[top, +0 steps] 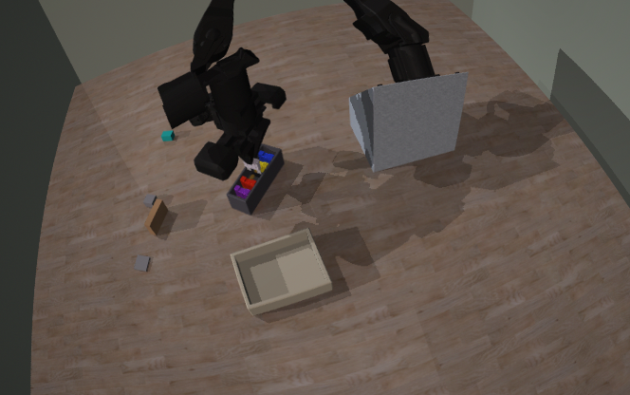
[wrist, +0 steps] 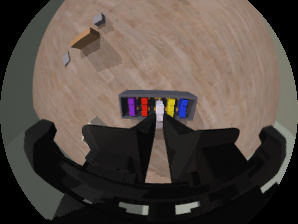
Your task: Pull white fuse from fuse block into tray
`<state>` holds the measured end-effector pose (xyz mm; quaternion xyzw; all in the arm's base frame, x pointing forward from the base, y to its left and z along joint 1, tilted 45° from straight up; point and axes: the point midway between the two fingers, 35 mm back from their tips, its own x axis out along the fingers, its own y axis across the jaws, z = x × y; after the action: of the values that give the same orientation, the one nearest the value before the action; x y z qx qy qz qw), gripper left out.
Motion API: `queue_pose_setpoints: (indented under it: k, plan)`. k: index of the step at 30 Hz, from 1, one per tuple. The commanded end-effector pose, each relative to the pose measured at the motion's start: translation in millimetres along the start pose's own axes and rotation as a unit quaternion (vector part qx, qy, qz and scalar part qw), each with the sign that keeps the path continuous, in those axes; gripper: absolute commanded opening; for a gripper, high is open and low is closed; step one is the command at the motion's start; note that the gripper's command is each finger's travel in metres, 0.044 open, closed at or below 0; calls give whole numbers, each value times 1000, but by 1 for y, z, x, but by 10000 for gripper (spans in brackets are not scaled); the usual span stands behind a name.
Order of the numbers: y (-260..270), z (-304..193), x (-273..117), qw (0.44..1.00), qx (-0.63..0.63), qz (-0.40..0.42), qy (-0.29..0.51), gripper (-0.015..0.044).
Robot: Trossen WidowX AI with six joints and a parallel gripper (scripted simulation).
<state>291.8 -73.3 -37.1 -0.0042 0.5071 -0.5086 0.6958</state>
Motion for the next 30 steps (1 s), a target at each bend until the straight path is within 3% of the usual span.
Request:
queue_pose_setpoints:
  k: [1,30]
  plan:
    - [1,0,-3,1000,2,3,1,0]
    - [8,-3,-29,1000,1,5,1,0]
